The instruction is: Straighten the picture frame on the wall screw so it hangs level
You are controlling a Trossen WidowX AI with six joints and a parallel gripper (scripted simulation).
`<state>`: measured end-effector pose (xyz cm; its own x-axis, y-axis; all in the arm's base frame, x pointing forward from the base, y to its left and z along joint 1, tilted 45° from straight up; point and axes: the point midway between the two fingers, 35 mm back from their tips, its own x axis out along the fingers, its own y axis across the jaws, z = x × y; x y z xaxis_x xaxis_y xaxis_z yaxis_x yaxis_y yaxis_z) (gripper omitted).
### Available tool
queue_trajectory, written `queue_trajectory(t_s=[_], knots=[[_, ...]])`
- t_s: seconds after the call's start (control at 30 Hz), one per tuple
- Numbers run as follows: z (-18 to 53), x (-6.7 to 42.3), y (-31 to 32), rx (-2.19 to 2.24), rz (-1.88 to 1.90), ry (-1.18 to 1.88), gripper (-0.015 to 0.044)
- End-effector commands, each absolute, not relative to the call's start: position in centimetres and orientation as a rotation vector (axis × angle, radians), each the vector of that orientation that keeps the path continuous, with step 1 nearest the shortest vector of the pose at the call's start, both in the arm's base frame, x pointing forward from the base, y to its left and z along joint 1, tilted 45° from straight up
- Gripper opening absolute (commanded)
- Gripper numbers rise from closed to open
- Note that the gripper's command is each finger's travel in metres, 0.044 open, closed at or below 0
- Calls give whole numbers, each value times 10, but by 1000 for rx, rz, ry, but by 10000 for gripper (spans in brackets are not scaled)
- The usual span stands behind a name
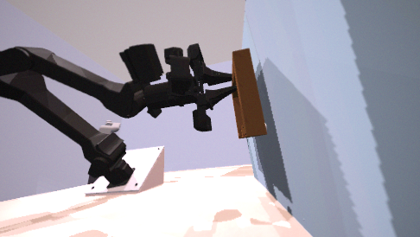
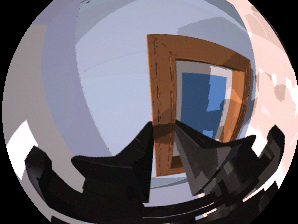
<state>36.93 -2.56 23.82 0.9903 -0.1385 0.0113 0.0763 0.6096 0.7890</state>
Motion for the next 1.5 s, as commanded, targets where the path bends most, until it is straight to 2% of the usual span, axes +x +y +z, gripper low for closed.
queue_trajectory(t_s=[0.0, 0.67, 1.0, 1.17, 1.47], knots=[[238, 369, -26, 873, -125, -73, 0], [238, 369, -25, 758, -128, -66, 0], [238, 369, -25, 780, -126, -65, 260], [240, 364, -24, 787, -125, -65, 260], [241, 294, -16, 893, -120, -71, 260]])
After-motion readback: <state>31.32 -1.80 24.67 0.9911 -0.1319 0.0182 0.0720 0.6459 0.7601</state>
